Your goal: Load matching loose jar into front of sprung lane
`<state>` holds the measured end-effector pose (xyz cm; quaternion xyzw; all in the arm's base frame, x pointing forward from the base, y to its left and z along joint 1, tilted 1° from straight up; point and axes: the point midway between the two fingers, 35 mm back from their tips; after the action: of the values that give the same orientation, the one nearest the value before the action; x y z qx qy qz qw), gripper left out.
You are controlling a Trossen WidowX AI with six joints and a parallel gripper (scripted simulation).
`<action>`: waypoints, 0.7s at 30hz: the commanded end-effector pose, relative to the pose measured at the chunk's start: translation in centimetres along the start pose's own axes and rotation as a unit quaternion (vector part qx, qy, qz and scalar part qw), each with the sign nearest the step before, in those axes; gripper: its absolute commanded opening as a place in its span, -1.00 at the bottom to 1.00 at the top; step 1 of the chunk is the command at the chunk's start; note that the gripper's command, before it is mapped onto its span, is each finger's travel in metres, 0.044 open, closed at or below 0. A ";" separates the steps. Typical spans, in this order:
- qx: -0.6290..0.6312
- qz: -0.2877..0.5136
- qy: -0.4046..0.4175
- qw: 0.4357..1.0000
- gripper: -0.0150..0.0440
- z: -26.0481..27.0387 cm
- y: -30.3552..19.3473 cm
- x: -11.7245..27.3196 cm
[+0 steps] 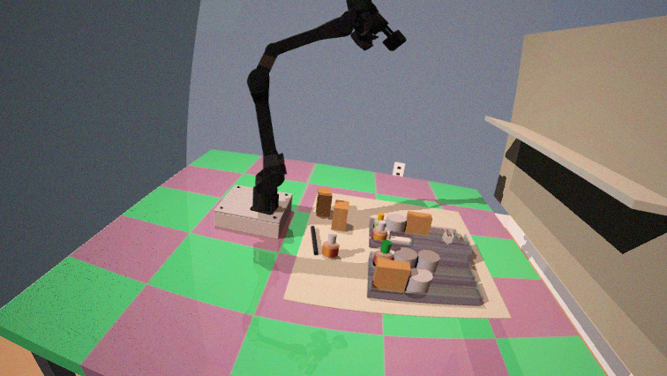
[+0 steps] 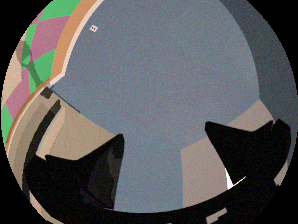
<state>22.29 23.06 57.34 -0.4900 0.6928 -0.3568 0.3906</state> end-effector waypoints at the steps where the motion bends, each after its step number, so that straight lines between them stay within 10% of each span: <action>1: -0.158 0.014 0.116 0.981 1.00 7.5 1.7 1.3; 11: -0.447 0.109 0.341 0.820 1.00 21.0 7.3 8.9; 21: -0.630 0.253 0.505 0.533 1.00 28.6 16.1 20.7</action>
<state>37.45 7.75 31.49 -0.2430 0.9309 0.0221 -0.2719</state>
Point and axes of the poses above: the point midway between the two fingers, 35 mm back from their tips, its own x axis back along the fingers, its own z axis across the jaws, y = z × x, and after that the axes turned 15 degrees about x, right-handed
